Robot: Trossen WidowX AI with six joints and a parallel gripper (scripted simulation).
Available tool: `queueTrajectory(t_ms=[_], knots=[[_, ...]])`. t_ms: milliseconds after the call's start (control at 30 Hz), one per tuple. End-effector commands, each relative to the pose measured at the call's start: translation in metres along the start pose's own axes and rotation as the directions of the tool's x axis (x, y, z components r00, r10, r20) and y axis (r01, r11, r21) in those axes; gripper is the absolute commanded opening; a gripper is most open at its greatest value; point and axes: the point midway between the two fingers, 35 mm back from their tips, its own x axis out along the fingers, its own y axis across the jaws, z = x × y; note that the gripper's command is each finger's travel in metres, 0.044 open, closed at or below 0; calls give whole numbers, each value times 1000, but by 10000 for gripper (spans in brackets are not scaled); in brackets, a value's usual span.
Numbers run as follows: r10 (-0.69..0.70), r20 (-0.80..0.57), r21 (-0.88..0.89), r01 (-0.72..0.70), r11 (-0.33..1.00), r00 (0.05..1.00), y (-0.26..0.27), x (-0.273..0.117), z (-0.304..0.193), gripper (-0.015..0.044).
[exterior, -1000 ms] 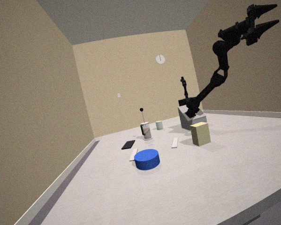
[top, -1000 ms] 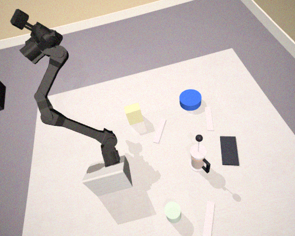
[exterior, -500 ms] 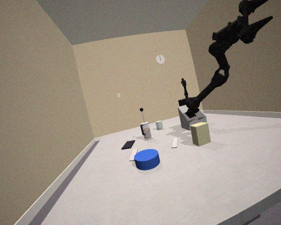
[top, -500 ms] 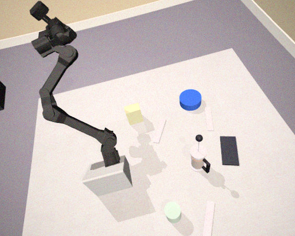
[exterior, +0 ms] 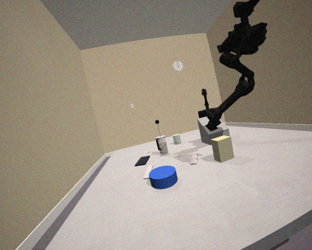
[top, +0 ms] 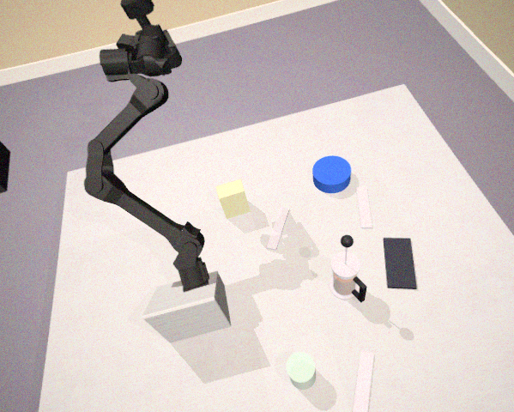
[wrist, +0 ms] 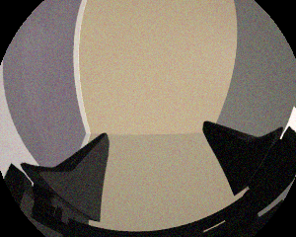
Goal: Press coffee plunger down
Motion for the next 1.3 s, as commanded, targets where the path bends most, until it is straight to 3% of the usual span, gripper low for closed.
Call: queueTrajectory(t_ms=[0, 233, 367, 567, 967, 1267], knots=[[1, -97, 62, 5, 998, 995, 7, -6, -37, 440], [30, -241, 147, 6, 989, 970, 19, -20, -92, 440], [78, -404, 271, 38, 962, 912, 36, -48, -155, 440], [124, -544, 362, 98, 927, 830, 52, -85, -209, 440], [288, -837, 510, 473, 718, 465, 103, -249, -326, 440], [449, -878, 371, 827, 422, 165, 153, -399, -348, 440]])
